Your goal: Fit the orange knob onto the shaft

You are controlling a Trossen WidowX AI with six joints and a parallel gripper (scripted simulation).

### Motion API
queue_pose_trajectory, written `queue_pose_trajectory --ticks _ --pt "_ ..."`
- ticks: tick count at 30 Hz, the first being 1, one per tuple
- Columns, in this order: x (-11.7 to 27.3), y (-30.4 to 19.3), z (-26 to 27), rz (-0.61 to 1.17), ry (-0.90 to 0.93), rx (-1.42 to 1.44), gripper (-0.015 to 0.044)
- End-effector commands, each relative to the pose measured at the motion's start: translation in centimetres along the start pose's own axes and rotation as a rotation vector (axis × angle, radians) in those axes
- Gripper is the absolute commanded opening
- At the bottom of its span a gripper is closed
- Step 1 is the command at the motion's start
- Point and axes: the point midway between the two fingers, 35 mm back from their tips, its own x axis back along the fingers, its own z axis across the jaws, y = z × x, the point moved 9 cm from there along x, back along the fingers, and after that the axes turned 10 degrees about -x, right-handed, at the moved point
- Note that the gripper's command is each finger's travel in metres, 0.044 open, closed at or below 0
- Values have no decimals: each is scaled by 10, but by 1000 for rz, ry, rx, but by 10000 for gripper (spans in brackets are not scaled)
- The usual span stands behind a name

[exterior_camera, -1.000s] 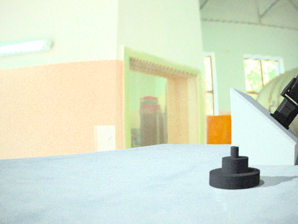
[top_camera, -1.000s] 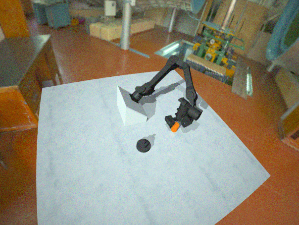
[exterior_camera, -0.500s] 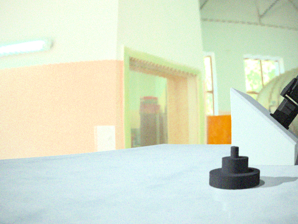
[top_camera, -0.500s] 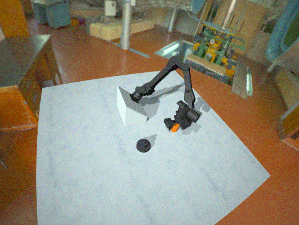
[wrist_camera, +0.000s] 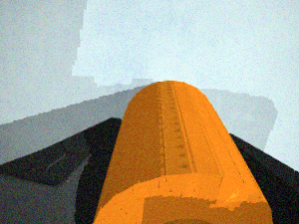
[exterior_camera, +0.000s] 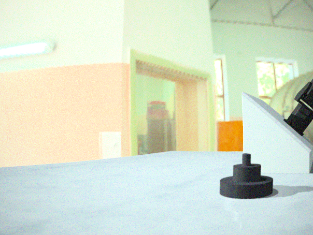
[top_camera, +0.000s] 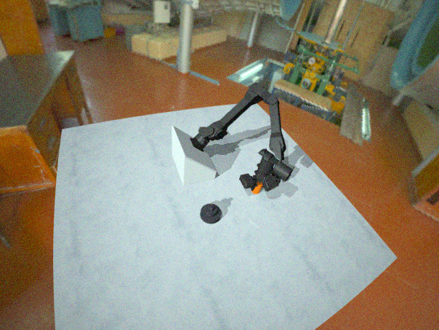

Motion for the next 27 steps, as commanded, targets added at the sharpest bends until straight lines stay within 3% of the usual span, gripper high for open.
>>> queue_pose_trajectory --ticks 1,3,9,27 --pt "-1 0 -1 1 -1 -6 151" --pt "-1 0 -1 1 -1 -6 137" --pt "14 10 -8 -81 -6 -9 0" --pt "103 11 -11 -31 -31 -11 0"
